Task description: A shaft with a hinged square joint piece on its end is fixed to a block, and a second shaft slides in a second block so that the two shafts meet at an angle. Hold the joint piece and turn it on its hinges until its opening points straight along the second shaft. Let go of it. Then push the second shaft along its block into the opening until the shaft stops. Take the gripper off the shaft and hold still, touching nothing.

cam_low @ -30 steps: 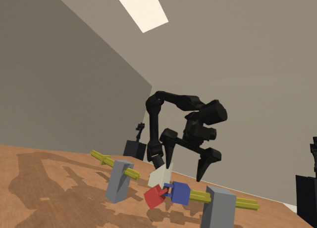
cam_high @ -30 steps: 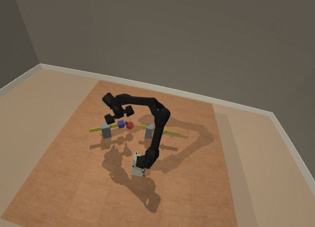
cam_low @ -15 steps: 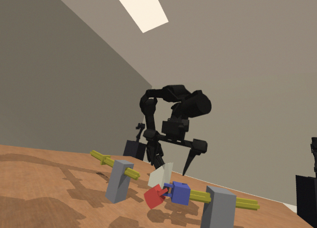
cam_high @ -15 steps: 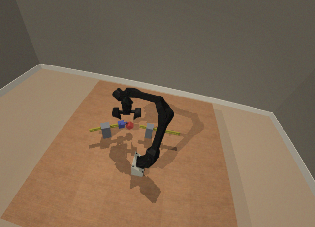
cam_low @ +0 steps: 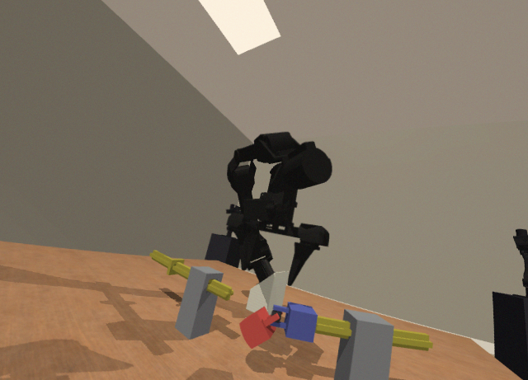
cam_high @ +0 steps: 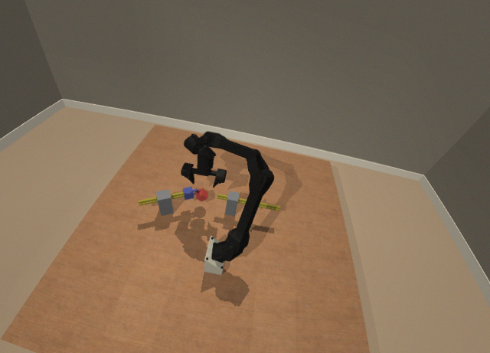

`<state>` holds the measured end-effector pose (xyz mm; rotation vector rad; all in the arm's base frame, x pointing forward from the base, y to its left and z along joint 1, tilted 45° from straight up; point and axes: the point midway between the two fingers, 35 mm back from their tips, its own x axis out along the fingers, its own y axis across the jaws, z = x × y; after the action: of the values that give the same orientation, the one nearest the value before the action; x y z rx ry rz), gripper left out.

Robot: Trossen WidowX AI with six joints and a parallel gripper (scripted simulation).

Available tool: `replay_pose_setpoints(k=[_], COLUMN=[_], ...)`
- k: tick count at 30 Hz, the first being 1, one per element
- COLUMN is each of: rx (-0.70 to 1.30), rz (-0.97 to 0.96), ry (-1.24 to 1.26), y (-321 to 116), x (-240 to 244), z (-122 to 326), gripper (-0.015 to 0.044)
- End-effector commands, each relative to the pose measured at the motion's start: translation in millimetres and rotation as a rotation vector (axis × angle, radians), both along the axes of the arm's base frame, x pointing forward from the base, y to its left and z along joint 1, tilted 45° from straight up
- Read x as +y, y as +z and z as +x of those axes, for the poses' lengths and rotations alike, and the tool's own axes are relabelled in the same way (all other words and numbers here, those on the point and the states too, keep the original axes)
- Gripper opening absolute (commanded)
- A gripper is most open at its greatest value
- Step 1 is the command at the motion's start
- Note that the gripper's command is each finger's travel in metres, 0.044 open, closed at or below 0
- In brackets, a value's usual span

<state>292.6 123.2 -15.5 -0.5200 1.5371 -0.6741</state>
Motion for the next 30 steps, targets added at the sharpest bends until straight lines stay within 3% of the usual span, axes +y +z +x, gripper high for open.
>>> replay_pose_setpoints(k=[1,30], rx=[0.054,0.555], rz=[0.022,0.199], ry=[0.05,0.631], y=[0.1,-4.2], x=[-1.1,-10.1], z=[0.5,0.7], gripper=[0.044,0.044])
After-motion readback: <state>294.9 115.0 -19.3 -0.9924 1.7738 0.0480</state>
